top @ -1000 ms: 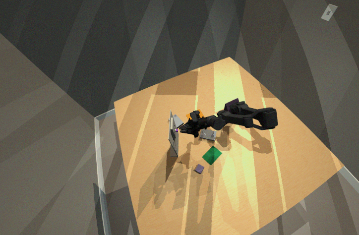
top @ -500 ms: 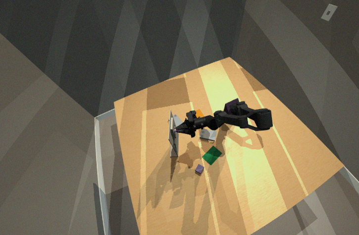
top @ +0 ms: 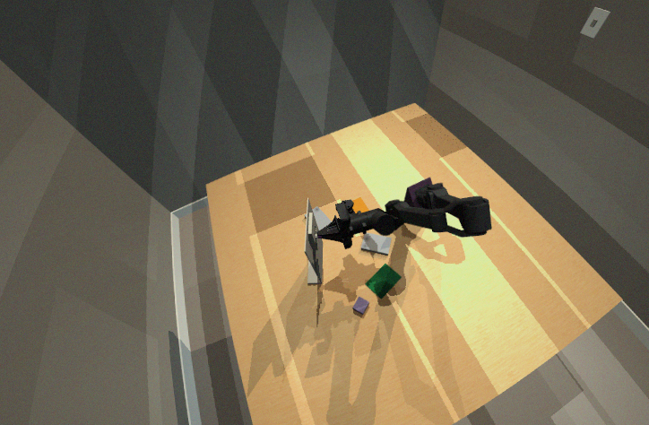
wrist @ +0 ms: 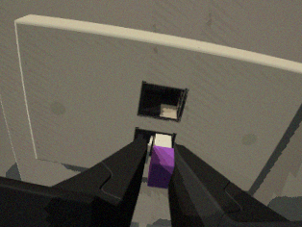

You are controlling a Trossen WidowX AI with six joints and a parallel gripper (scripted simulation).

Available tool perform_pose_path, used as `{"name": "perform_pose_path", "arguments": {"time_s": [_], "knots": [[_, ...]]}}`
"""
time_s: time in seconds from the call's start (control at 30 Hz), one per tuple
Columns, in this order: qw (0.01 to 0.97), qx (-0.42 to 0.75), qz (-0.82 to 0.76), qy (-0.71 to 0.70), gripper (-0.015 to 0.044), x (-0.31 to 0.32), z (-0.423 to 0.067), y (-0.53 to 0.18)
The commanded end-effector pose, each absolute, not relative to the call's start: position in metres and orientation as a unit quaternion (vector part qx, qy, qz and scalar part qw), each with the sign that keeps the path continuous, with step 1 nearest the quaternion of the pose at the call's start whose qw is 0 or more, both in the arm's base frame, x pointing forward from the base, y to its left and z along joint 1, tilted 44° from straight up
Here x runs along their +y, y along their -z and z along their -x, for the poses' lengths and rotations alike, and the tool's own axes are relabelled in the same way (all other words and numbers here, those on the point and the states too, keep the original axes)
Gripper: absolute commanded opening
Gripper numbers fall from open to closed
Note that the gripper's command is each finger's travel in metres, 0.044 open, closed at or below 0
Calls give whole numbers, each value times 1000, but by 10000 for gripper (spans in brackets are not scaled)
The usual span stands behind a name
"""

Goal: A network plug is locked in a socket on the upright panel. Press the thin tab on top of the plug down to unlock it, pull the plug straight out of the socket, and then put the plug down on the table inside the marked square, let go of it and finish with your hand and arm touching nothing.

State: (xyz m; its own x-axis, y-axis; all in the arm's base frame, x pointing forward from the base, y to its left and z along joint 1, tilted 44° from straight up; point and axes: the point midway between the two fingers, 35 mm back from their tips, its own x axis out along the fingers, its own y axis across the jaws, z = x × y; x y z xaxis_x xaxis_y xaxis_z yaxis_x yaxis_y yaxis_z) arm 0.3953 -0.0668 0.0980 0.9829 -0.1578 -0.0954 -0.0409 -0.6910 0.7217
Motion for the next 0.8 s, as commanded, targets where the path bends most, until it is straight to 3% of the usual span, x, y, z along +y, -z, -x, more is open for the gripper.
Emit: {"name": "perform_pose_path", "arguments": {"time_s": [0.0,0.13,0.77], "knots": [[392,-52,-915,74,23,-66,-396,-98],[392,-52,-915,74,0,-66,-396,-98],[392,-52,-915,75,0,-63,-388,-100]]}}
